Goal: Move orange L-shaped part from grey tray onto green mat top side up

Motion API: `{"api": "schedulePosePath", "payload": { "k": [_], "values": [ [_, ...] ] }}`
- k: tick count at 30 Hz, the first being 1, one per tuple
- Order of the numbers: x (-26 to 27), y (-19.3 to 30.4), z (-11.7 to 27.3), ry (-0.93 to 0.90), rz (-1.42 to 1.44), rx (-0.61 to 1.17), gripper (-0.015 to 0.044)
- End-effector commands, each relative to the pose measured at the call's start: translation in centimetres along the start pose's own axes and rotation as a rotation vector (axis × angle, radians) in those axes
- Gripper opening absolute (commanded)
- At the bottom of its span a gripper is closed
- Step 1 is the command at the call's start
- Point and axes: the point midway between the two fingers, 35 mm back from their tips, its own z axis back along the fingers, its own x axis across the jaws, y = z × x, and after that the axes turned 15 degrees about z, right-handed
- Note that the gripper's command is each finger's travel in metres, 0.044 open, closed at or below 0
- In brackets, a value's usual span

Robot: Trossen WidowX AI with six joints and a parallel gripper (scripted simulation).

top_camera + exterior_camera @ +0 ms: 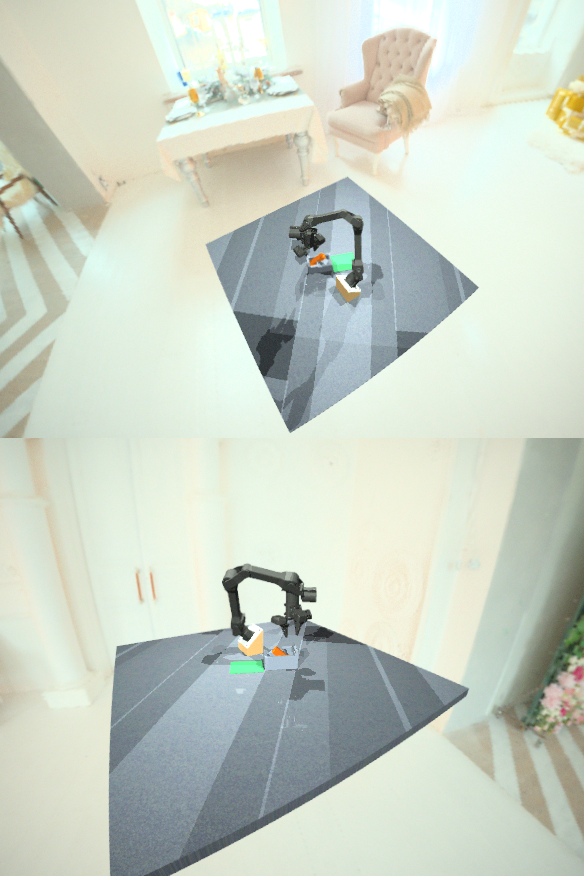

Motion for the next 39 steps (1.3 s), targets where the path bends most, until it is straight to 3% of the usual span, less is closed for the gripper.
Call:
{"api": "schedulePosePath", "payload": {
  "k": [1, 8, 24, 39],
  "values": [
    [-2.4, 1.5, 0.1, 0.004, 0.494, 0.006, 0.028],
    [-4.8, 3.4, 0.0, -0.001, 1.089, 0.017, 0.028],
    [-4.8, 3.4, -0.1, -0.002, 1.104, 0.017, 0.028],
    [-4.9, 3.4, -3.6, -0.001, 1.104, 0.017, 0.028]
  ]
}}
